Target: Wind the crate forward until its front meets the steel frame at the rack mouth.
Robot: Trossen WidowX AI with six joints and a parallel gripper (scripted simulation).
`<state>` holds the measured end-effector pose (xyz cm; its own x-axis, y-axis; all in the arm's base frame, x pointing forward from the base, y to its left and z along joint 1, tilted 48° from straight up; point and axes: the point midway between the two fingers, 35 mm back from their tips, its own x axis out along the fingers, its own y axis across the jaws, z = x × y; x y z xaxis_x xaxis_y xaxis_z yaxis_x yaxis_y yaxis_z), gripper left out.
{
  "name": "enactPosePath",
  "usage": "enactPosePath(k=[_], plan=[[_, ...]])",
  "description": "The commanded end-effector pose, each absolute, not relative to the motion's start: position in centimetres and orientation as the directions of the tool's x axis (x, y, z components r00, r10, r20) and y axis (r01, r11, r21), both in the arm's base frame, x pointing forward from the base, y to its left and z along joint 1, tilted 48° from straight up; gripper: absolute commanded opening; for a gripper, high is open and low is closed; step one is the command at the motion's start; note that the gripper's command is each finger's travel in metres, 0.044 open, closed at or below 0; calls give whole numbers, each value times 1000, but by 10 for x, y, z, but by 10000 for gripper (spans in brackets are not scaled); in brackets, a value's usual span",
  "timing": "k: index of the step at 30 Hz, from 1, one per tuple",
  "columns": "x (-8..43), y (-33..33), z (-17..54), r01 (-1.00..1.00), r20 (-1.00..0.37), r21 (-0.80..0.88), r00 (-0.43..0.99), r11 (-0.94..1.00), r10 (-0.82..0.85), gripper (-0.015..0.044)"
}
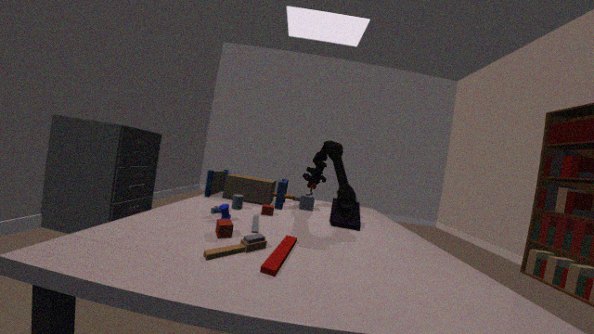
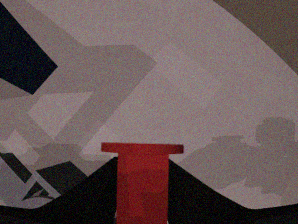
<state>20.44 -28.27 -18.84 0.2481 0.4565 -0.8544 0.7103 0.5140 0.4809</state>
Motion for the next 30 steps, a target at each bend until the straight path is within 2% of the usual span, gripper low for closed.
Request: enactPosePath(k=[1,30], plan=[[219,-279,-189,700,-846,498,263,512,464,0],[254,-272,-185,698,-845,501,265,511,465,0]])
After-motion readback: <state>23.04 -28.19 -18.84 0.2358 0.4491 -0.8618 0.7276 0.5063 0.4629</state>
